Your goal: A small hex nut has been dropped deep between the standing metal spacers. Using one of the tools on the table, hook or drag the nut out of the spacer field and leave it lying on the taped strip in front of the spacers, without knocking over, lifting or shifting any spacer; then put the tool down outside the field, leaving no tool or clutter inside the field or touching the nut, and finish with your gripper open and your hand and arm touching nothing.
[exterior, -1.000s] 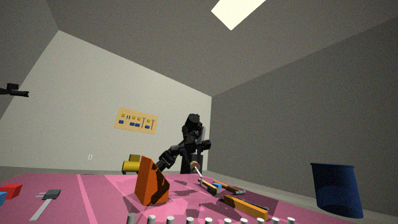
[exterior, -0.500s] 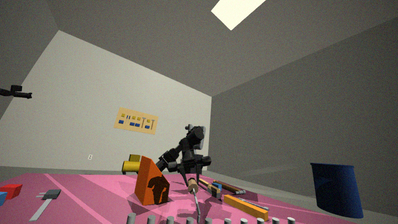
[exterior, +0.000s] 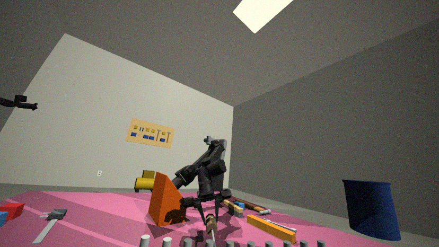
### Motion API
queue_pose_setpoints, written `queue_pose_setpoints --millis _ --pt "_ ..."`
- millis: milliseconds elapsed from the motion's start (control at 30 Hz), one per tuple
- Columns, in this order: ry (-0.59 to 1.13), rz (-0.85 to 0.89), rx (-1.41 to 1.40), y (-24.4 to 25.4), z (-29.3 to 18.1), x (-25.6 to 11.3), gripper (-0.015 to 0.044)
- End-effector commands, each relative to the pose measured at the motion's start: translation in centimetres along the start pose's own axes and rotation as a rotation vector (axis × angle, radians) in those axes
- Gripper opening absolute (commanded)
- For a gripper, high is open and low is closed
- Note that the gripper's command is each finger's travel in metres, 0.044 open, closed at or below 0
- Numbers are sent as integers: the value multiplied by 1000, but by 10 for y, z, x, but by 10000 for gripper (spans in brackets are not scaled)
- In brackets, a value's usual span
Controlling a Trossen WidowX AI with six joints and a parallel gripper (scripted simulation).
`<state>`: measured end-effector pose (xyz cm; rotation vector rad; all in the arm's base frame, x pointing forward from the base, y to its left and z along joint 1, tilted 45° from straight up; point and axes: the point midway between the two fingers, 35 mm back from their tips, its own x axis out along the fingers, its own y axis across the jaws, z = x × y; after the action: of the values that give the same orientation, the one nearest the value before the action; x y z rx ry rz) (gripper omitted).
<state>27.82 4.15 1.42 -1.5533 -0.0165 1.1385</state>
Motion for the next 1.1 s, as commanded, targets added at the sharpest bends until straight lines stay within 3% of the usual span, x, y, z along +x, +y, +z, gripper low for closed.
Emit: queue_pose_setpoints --millis 0,1067 --pt "6 -6 15 6 10 7 0" --pt "5 -13 12 5 5 13 0"
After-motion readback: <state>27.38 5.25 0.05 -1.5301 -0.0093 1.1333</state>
